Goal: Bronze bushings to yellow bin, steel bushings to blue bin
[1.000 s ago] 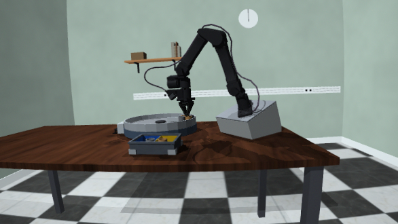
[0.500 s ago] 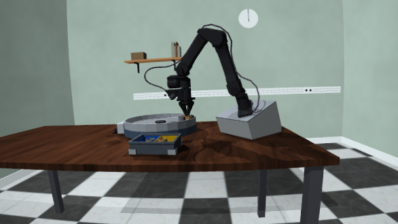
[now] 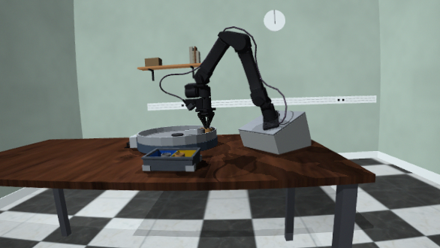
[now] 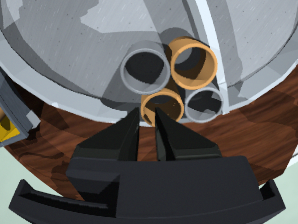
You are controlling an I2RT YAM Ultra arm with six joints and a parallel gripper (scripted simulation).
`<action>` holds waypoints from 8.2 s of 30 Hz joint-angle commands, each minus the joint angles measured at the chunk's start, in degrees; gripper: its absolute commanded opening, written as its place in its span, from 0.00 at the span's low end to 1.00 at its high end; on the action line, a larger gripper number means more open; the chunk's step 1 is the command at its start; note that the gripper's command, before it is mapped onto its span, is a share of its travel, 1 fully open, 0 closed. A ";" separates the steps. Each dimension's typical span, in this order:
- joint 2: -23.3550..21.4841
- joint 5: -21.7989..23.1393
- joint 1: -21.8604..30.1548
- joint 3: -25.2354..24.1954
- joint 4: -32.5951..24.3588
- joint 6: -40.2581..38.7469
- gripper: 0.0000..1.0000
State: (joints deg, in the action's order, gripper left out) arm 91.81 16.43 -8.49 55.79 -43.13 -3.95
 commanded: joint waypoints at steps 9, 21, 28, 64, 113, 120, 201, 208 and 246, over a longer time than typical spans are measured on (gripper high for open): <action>-1.69 0.21 -0.91 -0.37 0.50 0.37 0.14; -1.81 0.11 -0.61 -0.81 0.47 -0.14 0.14; -2.01 0.05 -0.20 0.90 0.52 -0.39 0.14; -1.95 -0.03 0.44 1.21 0.34 -0.70 0.14; -0.34 -0.11 -0.22 1.66 -0.26 -0.48 0.14; -0.32 -0.11 -0.22 1.67 -0.25 -0.48 0.14; 1.24 -0.38 1.07 -1.92 3.17 -1.16 0.14; 2.27 -0.45 1.40 -1.94 5.13 -1.64 0.14; 1.75 -0.37 1.21 -2.69 5.71 -1.63 0.14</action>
State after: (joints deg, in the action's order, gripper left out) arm 93.82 16.25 -7.33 53.78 -38.48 -5.21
